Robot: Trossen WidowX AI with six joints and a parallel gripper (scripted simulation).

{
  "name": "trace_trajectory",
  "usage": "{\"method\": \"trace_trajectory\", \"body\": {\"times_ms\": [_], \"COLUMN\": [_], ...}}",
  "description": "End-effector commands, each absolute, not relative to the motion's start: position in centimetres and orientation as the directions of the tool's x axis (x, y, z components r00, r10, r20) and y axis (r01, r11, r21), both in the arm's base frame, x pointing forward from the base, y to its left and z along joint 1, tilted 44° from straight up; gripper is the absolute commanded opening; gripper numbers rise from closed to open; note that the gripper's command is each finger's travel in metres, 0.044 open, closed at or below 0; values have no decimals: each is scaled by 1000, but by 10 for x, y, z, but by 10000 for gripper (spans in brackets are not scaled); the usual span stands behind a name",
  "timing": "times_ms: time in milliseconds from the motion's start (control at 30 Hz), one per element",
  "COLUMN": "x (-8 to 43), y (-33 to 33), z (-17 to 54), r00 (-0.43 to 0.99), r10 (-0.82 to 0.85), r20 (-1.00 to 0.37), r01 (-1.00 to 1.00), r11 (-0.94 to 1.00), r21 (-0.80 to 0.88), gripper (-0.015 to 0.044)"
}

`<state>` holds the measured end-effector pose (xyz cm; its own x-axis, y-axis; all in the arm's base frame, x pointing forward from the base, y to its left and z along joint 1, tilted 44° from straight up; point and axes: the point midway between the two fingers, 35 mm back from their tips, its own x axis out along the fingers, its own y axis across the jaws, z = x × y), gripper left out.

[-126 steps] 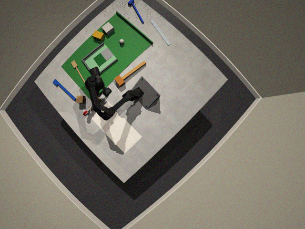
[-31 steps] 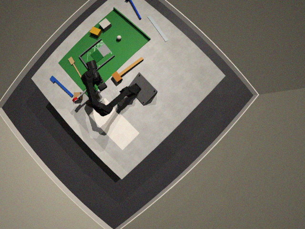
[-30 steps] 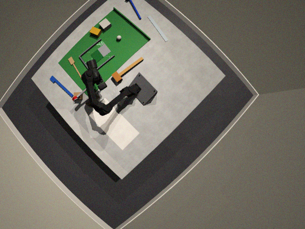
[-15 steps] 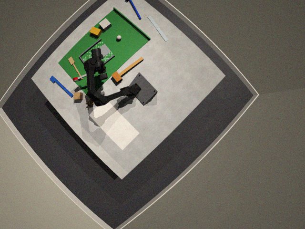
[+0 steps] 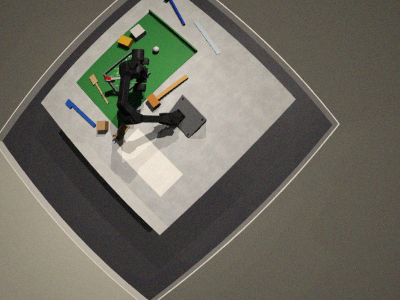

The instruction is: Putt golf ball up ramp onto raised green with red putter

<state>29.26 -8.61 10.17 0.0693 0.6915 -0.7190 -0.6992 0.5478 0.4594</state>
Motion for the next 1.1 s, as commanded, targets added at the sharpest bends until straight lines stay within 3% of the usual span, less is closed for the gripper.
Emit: {"method": "trace_trajectory", "body": {"times_ms": [0, 1067], "x": [295, 243], "y": [-110, -238], "z": [85, -53], "r00": [68, -10], "r10": [682, 677], "r20": [-729, -736], "r01": [-623, -15], "r11": [600, 736], "r21": [503, 677], "gripper": [0, 0]}}
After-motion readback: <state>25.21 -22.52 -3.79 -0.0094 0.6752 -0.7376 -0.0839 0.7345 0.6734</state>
